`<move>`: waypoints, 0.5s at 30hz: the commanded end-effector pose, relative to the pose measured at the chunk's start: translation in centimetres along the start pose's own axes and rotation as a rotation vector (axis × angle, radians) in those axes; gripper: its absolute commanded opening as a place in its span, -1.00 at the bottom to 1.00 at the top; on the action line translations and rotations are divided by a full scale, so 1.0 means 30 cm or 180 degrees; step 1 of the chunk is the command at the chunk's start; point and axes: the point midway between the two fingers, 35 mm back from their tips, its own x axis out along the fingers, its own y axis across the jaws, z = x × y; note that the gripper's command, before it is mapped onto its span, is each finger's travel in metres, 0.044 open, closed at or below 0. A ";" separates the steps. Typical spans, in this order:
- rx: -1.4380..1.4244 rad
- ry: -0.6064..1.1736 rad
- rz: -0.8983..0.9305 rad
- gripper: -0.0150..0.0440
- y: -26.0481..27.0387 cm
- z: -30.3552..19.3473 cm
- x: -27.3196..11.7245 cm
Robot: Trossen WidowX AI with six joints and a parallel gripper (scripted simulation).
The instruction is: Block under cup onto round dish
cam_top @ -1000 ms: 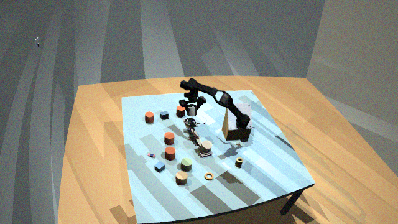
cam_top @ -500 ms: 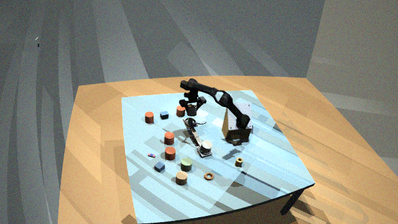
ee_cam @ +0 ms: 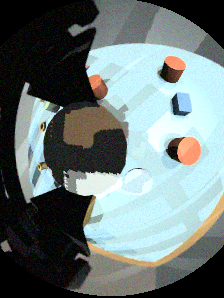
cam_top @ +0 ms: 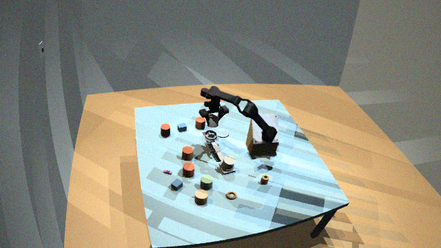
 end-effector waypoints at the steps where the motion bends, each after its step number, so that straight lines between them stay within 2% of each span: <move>1: 0.0076 0.0001 -0.0014 -0.49 -0.112 0.081 0.024; 15: 0.0080 -0.0051 -0.0027 -0.49 -0.499 0.270 0.148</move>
